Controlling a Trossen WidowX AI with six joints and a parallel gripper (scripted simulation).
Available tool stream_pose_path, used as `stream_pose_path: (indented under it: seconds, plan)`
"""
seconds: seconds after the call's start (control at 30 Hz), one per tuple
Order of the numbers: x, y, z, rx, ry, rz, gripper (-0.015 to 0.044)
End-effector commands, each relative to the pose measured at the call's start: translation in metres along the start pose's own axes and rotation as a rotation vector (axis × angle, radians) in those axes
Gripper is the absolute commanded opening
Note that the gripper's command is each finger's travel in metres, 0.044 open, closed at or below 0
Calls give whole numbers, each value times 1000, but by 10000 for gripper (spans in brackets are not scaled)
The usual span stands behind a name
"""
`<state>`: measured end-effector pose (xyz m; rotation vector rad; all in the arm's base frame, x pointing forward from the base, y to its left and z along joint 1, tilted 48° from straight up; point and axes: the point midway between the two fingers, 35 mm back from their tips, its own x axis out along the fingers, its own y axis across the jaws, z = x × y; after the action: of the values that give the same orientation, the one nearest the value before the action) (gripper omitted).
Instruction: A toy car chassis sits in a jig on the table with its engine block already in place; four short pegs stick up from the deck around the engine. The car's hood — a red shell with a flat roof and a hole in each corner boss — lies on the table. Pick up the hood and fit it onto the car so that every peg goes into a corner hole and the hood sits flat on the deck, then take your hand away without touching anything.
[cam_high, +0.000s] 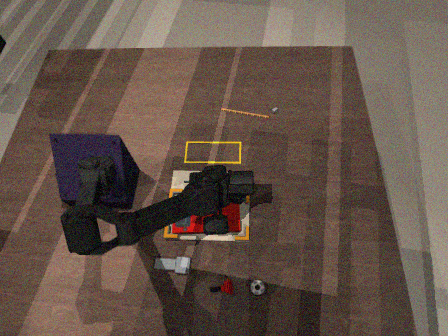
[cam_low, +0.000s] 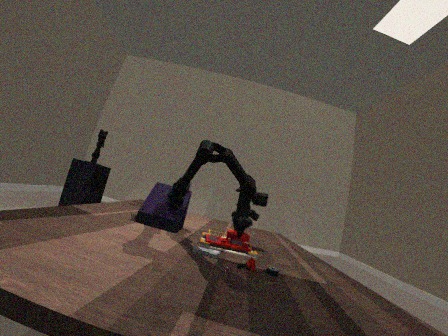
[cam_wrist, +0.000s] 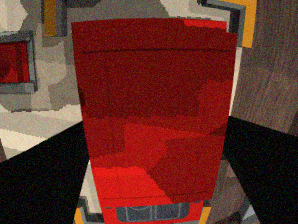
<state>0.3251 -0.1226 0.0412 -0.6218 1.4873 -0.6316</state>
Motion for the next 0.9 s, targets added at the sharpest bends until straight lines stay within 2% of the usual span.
stream_pose_path:
  seconds: [0.0, 0.87]
  plan:
    - [0, -1, 0, -2, -1, -5, 0]
    - [10, -1, 0, -2, -1, -5, 0]
